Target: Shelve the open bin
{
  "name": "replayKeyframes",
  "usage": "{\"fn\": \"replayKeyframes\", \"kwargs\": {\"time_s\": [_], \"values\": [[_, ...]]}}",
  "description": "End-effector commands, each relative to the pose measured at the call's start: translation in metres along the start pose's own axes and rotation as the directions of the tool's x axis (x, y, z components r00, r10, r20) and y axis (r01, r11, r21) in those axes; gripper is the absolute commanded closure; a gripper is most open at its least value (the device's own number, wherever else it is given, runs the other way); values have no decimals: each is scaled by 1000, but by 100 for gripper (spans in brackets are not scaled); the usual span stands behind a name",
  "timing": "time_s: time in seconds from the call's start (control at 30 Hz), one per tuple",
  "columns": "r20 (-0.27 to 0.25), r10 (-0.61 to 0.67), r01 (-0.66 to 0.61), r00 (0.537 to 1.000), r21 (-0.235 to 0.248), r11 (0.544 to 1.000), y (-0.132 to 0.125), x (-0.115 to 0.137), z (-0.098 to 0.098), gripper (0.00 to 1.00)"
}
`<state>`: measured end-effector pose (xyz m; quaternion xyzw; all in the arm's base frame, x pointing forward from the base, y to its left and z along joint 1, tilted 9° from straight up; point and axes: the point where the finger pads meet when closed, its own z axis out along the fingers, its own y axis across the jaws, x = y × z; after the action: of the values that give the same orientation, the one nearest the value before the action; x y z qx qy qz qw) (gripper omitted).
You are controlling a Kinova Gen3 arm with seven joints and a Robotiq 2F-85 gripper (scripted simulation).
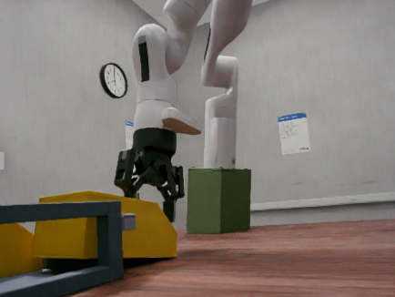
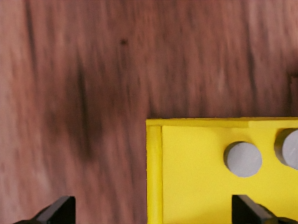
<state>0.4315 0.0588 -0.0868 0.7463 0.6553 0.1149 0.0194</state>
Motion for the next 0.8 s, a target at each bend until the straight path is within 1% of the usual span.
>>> {"fn": "replayKeyframes", "kwargs": {"time_s": [0.0,0.63,0.77], "values": [[-1,0,0,1000,-2,1000,1,0,-1,0],[-1,0,0,1000,-2,1000,1,0,-3,0],[-1,0,0,1000,-2,1000,1,0,5,0]]}}
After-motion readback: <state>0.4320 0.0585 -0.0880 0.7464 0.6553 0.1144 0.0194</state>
